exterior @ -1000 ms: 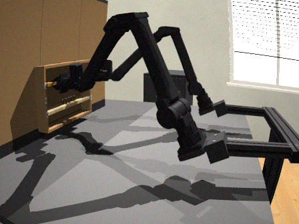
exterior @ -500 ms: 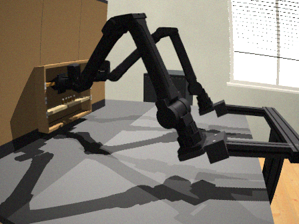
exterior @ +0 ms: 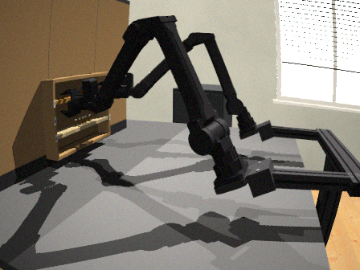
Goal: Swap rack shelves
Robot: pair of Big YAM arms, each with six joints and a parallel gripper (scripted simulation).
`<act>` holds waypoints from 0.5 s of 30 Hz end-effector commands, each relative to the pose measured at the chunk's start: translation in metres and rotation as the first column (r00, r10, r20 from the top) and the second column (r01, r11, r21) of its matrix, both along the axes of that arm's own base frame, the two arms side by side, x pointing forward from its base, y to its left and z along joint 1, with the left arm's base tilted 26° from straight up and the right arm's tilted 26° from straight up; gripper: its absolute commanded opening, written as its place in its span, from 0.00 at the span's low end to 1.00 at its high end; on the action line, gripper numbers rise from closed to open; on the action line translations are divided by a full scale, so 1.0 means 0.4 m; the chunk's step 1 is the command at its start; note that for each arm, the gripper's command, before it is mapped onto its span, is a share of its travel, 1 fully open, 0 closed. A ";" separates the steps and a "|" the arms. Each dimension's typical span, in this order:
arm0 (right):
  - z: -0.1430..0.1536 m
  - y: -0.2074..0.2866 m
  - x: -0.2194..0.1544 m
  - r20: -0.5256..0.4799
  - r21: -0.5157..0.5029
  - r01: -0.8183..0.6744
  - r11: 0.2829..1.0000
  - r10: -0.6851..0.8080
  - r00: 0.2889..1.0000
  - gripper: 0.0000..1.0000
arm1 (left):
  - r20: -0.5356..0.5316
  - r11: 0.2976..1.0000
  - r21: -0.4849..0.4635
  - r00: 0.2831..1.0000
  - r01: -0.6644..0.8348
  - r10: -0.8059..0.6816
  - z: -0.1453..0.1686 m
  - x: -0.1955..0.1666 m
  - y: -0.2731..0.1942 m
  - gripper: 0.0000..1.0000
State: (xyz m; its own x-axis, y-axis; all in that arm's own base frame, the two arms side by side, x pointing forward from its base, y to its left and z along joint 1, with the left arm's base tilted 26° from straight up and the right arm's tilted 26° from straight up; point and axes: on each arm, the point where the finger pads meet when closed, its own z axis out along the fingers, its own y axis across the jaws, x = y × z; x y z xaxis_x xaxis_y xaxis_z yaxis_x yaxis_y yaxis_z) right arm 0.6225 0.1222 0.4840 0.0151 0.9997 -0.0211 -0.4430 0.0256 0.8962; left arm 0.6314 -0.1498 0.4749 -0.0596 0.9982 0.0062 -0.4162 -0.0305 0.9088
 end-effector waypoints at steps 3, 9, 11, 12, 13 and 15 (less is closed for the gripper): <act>0.028 0.018 -0.084 0.045 -0.001 -0.011 1.000 0.011 0.999 0.84 | 0.067 1.000 -0.009 0.998 0.013 -0.013 0.056 -0.092 -0.018 0.84; 0.019 0.017 -0.117 0.044 0.000 -0.012 1.000 0.012 0.999 0.84 | 0.067 1.000 -0.009 0.998 0.013 -0.013 0.046 -0.129 -0.019 0.84; 0.009 0.016 -0.135 0.044 0.000 -0.011 1.000 0.011 0.999 0.84 | 0.066 1.000 -0.009 0.998 0.013 -0.012 0.036 -0.148 -0.019 0.84; 0.003 0.016 -0.145 0.044 -0.001 -0.011 1.000 0.011 0.999 0.84 | 0.065 1.000 -0.011 0.998 0.012 -0.011 0.029 -0.152 -0.019 0.84; -0.002 0.016 -0.154 0.043 -0.001 -0.011 1.000 0.011 0.999 0.84 | 0.064 1.000 -0.017 0.998 0.014 -0.013 0.026 -0.155 -0.019 0.84; -0.002 0.016 -0.154 0.043 -0.001 -0.011 1.000 0.011 0.999 0.84 | 0.064 1.000 -0.017 0.998 0.014 -0.013 0.026 -0.155 -0.019 0.84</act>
State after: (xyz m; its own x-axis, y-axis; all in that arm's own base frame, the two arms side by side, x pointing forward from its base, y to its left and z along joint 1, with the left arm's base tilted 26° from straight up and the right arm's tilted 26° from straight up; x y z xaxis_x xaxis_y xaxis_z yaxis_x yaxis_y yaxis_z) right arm 0.5868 0.1243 0.4691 0.0124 0.9996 -0.0252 -0.4431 0.0281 0.8961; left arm 0.5934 -0.1536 0.4589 -0.0550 0.9985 0.0075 -0.4142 -0.0296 0.9097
